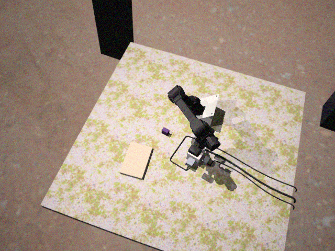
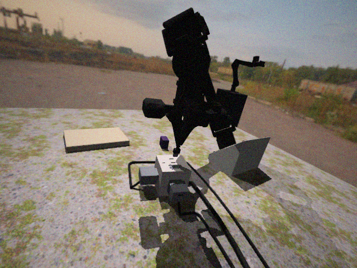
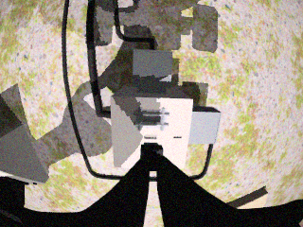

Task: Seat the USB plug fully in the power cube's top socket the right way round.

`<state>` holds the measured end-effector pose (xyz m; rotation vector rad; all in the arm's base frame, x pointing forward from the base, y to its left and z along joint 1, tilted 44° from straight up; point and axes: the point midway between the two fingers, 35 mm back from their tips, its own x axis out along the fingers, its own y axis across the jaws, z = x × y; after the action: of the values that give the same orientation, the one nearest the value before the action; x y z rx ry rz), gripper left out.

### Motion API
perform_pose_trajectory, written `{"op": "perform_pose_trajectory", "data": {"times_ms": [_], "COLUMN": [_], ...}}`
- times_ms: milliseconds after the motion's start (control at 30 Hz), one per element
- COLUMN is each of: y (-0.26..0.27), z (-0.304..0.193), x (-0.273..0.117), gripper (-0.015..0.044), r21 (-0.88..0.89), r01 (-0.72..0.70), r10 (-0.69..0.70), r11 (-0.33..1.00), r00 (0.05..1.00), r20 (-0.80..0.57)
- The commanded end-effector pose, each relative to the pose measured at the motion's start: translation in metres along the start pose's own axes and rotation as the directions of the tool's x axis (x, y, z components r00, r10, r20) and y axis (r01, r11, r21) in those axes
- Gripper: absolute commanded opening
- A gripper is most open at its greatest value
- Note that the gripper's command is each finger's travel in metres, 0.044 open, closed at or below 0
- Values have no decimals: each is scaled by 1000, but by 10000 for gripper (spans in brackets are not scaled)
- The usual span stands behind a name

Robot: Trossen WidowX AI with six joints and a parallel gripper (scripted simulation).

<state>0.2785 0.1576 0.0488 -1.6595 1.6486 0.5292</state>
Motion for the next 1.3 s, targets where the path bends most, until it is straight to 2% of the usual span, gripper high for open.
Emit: {"op": "perform_pose_trajectory", "data": {"times_ms": [0,1267], "y": [0,0], "z": [0,3], "x": [0,5], "gripper": [0,0], "r21": [0,-3], "r01": [0,1], "r10": [0,-1], "r11": [1000,1000], "r00": [1000,999], "r20": [6,43]}}
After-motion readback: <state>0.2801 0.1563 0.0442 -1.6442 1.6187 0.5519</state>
